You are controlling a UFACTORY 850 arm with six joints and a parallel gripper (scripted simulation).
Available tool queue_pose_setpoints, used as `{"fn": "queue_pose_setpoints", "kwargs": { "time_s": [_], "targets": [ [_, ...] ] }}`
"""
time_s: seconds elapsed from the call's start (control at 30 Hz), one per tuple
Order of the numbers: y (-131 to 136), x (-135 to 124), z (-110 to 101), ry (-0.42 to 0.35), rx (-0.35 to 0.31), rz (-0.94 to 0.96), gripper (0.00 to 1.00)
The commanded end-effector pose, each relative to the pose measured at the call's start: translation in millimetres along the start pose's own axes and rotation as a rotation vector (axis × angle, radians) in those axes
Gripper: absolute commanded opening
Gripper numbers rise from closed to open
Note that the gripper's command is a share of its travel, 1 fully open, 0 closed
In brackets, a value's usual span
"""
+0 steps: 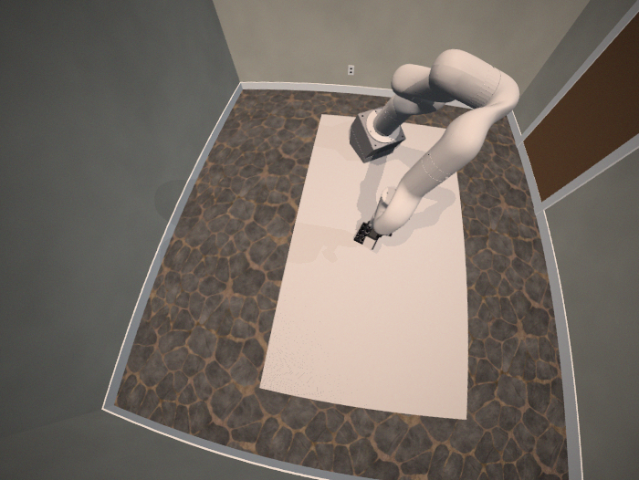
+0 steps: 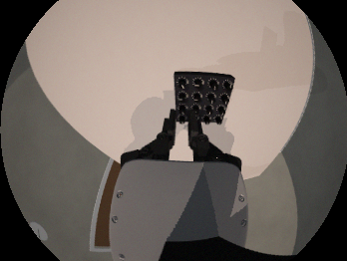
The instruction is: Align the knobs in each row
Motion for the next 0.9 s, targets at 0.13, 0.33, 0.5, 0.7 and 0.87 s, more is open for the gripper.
{"fn": "queue_pose_setpoints", "kwargs": {
  "time_s": [0.13, 0.33, 0.5, 0.7, 0.87],
  "targets": [
    [-0.1, 0.7, -0.5, 0.001, 0.000, 0.000, 0.19],
    [-0.1, 0.8, 0.0, 0.001, 0.000, 0.000, 0.19],
    [-0.1, 0.8, 0.9, 0.001, 0.000, 0.000, 0.19],
    [-0.1, 1.0, 4.6, 0.000, 0.000, 0.000, 0.19],
    [-0.2, 1.1, 8.8, 0.000, 0.000, 0.000, 0.19]
  ]
}}
Point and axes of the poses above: the point where the finger pads meet when closed, its own z axis out along the fingers, its own y axis across the jaws, x = y × z, the point moved 5 cm from there along -z, back along the fingers, and after that the axes turned 12 degrees about -z, right-handed, at the moved point
